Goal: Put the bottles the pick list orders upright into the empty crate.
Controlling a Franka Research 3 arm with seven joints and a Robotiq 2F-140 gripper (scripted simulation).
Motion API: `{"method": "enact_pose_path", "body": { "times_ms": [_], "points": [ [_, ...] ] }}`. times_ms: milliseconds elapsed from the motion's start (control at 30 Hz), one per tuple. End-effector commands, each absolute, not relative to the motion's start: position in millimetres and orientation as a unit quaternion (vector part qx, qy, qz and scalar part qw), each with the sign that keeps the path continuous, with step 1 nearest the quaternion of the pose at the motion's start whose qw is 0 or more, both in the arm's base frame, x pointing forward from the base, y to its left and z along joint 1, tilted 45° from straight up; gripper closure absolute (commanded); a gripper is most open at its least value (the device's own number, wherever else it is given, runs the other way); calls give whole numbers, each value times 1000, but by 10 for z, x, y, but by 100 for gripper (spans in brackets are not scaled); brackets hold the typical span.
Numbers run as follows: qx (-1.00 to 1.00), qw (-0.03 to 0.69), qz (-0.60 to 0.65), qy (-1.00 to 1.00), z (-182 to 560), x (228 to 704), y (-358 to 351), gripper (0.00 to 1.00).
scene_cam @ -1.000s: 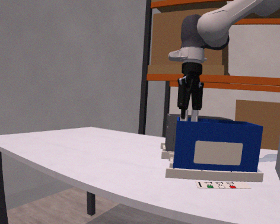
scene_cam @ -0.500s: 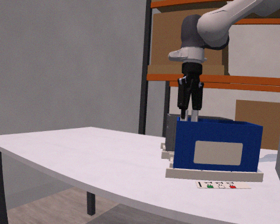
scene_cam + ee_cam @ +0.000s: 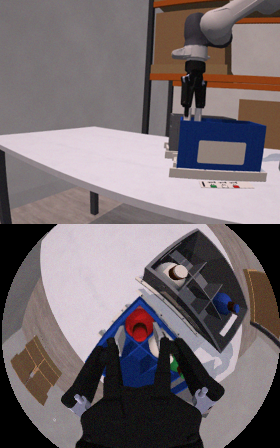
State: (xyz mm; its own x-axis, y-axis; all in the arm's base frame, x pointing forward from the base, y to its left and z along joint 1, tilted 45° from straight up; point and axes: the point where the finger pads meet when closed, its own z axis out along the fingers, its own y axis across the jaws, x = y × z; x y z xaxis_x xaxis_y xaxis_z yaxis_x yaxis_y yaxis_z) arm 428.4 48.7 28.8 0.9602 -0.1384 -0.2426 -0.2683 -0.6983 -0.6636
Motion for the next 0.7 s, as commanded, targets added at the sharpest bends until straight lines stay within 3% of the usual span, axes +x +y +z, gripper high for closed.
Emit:
{"method": "enact_pose_path", "body": {
  "times_ms": [0, 667],
  "points": [
    [-917, 372, 89, 112, 352, 4286, 411, 62],
    [-917, 372, 89, 112, 654, 4320, 112, 62]
  ]
}}
